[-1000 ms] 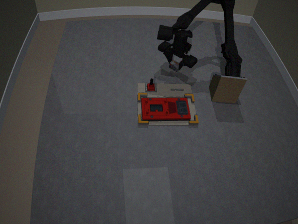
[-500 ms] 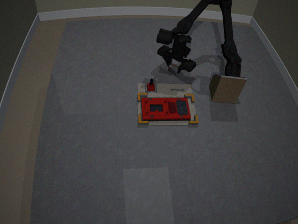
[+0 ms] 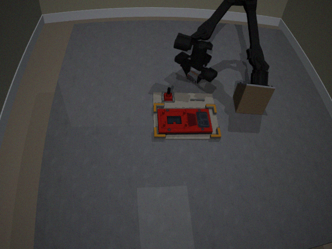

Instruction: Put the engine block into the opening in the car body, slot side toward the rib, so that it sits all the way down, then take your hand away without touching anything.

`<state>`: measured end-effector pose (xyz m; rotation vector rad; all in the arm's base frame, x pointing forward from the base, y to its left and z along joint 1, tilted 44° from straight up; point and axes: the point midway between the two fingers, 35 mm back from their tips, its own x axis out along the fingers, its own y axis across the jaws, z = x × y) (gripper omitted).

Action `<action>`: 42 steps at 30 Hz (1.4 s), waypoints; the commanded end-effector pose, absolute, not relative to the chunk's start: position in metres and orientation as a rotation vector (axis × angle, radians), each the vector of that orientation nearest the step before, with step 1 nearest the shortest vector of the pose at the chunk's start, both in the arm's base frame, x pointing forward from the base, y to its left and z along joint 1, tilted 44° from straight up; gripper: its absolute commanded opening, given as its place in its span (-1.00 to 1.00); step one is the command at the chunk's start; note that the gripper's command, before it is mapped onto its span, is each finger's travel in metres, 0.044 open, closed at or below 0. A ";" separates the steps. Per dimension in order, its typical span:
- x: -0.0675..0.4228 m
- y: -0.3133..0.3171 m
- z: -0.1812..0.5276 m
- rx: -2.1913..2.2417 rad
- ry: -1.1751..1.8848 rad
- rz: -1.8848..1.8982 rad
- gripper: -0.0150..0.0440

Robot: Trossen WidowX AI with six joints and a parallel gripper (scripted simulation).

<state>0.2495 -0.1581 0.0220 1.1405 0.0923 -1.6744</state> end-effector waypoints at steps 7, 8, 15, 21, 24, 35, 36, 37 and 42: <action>0.249 -0.158 0.022 1.140 0.093 -1.675 -0.05; 0.249 -0.158 0.022 1.140 0.093 -1.675 0.04; 0.249 -0.158 0.022 1.140 0.093 -1.675 0.67; 0.249 -0.158 0.022 1.140 0.093 -1.675 1.00; 0.249 -0.158 0.022 1.140 0.093 -1.675 1.00; 0.253 -0.131 0.051 1.134 0.105 -1.696 1.00; 0.253 -0.128 0.054 1.134 0.105 -1.696 1.00; 0.253 -0.127 0.056 1.134 0.105 -1.696 1.00; 0.253 -0.128 0.052 1.136 0.115 -1.692 1.00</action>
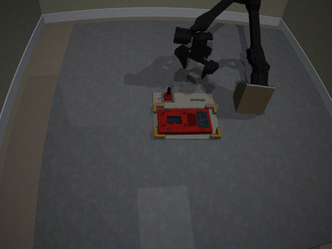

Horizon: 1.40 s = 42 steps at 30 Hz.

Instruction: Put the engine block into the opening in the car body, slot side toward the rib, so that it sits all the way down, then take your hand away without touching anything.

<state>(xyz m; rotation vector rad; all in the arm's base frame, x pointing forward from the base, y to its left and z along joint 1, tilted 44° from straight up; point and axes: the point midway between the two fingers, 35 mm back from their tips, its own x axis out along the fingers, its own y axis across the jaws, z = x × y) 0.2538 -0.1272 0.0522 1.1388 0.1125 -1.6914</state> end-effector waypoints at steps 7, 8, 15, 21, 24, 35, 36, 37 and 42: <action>0.253 -0.128 0.052 1.136 0.115 -1.692 1.00; 0.253 -0.128 0.052 1.136 0.115 -1.692 1.00; 0.254 -0.127 0.053 1.019 0.243 -1.653 1.00; 0.254 -0.126 0.054 0.861 0.406 -1.591 1.00; 0.254 -0.125 0.054 0.782 0.485 -1.556 1.00; 0.254 -0.123 0.056 0.487 0.755 -1.406 1.00; 0.254 -0.123 0.056 0.460 0.778 -1.391 1.00; 0.254 -0.123 0.056 0.433 0.801 -1.375 1.00; 0.254 -0.122 0.057 0.297 0.912 -1.294 1.00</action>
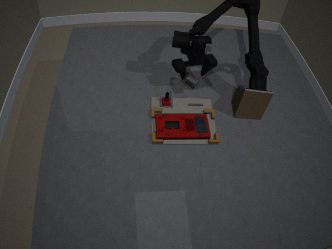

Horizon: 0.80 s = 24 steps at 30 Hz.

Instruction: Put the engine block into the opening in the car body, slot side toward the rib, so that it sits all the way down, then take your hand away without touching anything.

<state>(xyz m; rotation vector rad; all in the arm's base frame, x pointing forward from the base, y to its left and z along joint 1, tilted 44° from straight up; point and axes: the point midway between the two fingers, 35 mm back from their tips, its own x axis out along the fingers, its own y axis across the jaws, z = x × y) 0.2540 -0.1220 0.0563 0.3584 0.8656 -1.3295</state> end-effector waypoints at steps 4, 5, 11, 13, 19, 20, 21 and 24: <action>0.254 -0.121 0.058 0.188 0.997 -1.224 1.00; 0.254 -0.121 0.058 0.161 1.017 -1.206 1.00; 0.254 -0.120 0.059 -0.003 1.135 -1.092 1.00; 0.254 -0.119 0.060 -0.057 1.173 -1.052 1.00; 0.254 -0.118 0.061 -0.221 1.279 -0.928 1.00; 0.254 -0.118 0.061 -0.248 1.296 -0.906 1.00; 0.254 -0.118 0.061 -0.275 1.313 -0.884 1.00; 0.254 -0.118 0.062 -0.356 1.361 -0.817 1.00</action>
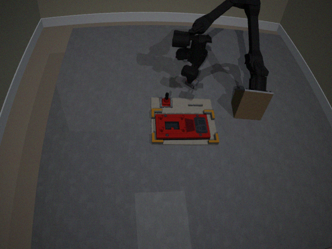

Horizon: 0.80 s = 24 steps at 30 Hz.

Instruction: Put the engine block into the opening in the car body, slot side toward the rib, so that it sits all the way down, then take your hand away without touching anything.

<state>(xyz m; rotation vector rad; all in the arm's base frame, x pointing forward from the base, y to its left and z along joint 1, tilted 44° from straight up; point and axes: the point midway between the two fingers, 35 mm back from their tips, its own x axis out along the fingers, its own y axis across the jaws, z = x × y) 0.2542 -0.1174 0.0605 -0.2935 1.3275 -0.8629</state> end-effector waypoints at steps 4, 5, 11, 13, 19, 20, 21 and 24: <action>0.254 -0.117 0.062 -0.465 1.421 -0.724 1.00; 0.254 -0.117 0.063 -0.492 1.436 -0.701 1.00; 0.254 -0.116 0.064 -0.653 1.517 -0.554 1.00; 0.254 -0.115 0.064 -0.707 1.541 -0.503 1.00; 0.254 -0.114 0.065 -0.867 1.609 -0.345 1.00; 0.254 -0.114 0.065 -0.893 1.619 -0.318 1.00; 0.254 -0.114 0.066 -0.919 1.629 -0.291 1.00; 0.254 -0.113 0.066 -0.998 1.656 -0.208 1.00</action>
